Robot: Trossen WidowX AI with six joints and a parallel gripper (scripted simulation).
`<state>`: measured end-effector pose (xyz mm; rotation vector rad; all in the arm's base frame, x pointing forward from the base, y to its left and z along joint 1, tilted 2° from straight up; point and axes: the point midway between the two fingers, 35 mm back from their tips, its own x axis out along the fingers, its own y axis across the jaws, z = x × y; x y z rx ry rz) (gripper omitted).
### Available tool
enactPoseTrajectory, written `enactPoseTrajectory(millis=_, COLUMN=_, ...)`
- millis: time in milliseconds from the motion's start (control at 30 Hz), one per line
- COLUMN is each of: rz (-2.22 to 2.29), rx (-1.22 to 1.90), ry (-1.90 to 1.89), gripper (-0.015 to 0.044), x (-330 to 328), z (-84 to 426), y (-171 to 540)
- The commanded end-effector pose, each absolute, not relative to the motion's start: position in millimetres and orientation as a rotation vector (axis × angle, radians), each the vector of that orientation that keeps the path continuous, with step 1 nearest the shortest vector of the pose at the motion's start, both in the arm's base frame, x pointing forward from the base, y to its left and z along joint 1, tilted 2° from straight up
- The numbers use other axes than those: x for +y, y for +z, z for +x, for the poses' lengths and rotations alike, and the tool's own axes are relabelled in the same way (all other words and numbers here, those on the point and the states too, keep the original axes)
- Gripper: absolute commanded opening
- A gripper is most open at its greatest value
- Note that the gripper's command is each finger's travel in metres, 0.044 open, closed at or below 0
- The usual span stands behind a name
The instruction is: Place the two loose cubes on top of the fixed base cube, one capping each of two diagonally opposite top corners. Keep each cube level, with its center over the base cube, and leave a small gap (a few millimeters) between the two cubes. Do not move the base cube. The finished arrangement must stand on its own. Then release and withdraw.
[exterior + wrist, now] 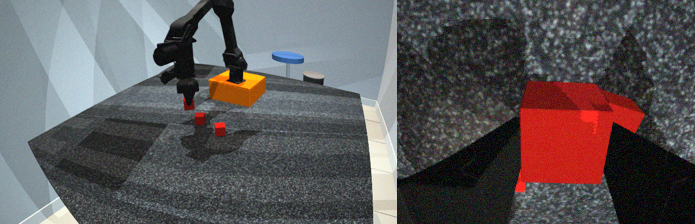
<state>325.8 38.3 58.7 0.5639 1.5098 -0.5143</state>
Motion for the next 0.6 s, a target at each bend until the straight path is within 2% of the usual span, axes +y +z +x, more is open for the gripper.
enactPoseTrajectory(millis=0, rz=0.507, rx=1.522, ry=-0.449, gripper=0.0105, x=50, z=319, y=57)
enactPoseTrajectory(millis=567, rz=0.256, rx=1.560, ry=-0.193, gripper=0.0105, x=93, z=292, y=46)
